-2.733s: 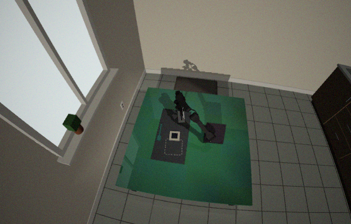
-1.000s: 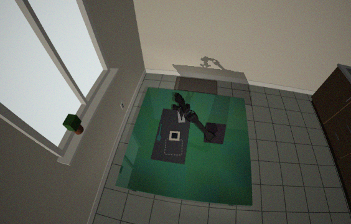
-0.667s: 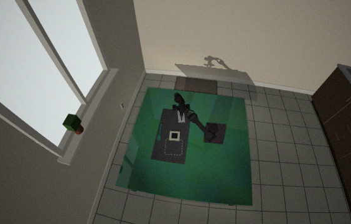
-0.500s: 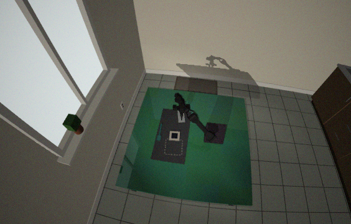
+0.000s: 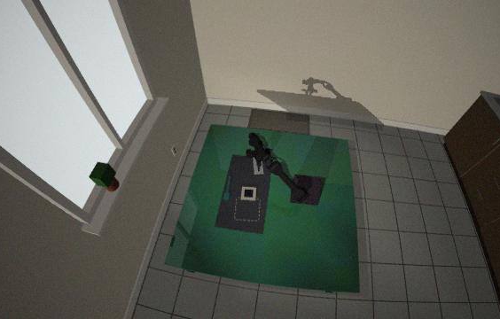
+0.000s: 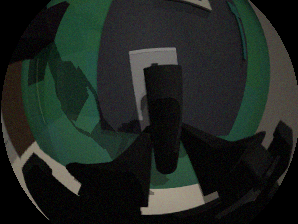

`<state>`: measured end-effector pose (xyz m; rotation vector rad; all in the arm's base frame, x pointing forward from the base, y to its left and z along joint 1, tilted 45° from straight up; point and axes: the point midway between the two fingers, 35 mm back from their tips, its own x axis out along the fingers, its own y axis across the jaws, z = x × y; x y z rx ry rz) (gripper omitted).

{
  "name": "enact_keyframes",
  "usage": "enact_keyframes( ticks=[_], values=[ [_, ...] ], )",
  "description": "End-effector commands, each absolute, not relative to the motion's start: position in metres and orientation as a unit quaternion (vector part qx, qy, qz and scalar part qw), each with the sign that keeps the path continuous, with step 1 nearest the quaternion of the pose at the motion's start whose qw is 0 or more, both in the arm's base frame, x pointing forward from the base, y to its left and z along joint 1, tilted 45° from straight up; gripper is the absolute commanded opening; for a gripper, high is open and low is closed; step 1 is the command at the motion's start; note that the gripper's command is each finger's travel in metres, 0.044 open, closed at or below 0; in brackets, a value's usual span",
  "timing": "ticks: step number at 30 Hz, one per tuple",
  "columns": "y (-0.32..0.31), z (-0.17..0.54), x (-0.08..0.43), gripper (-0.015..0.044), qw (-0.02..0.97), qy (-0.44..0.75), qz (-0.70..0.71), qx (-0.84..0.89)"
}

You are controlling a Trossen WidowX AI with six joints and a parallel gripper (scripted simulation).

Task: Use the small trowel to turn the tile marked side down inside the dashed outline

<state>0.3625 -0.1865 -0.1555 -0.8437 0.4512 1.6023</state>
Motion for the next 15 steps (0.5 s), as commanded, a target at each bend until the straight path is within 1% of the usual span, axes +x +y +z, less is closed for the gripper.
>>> enact_keyframes(
  ticks=[1, 15],
  values=[
    [-0.1850, -0.1562, 0.3625, 0.0130, 0.604, 0.207, 0.686, -0.349],
    [-0.1850, -0.1562, 0.3625, 0.0130, 0.662, 0.341, 0.630, -0.220]
  ],
)
